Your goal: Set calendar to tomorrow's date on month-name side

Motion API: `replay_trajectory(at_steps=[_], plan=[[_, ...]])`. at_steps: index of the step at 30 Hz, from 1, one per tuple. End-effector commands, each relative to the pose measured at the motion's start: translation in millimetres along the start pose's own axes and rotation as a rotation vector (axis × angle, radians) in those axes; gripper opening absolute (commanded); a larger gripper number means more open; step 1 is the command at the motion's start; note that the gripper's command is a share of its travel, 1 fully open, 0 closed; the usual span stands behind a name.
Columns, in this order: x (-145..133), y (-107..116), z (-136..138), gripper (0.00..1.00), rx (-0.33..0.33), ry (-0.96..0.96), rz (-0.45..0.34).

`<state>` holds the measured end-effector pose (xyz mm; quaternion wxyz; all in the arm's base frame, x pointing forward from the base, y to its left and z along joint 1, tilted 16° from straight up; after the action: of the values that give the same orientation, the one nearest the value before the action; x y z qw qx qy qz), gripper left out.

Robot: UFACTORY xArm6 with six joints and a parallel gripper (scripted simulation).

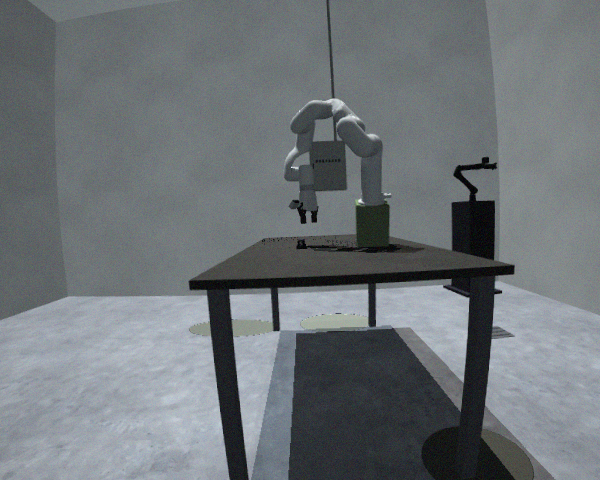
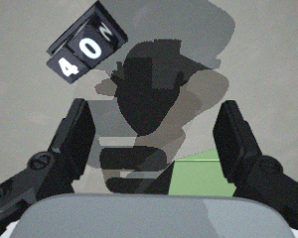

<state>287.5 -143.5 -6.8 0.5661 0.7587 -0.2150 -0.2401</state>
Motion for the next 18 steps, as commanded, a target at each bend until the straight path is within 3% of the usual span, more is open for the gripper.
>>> replay_trajectory(at_steps=[1, 8, 18], plan=[[2, 0, -3, 1.00, 0.015, 0.173, 0.013], [3, -1, -7, 1.00, 0.013, 0.334, 0.014], [6, -2, -17, 1.00, 0.010, 0.724, 0.017]])
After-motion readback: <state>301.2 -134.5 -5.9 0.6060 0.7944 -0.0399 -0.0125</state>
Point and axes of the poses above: the point where the finger pads meet when closed, its own y axis back along the fingers, its own z axis across the jaws, x = y × z, the point moved 9 cm from there along y, back along the fingers, and after that the axes turned 6 degrees about y, right-handed, at the moved point
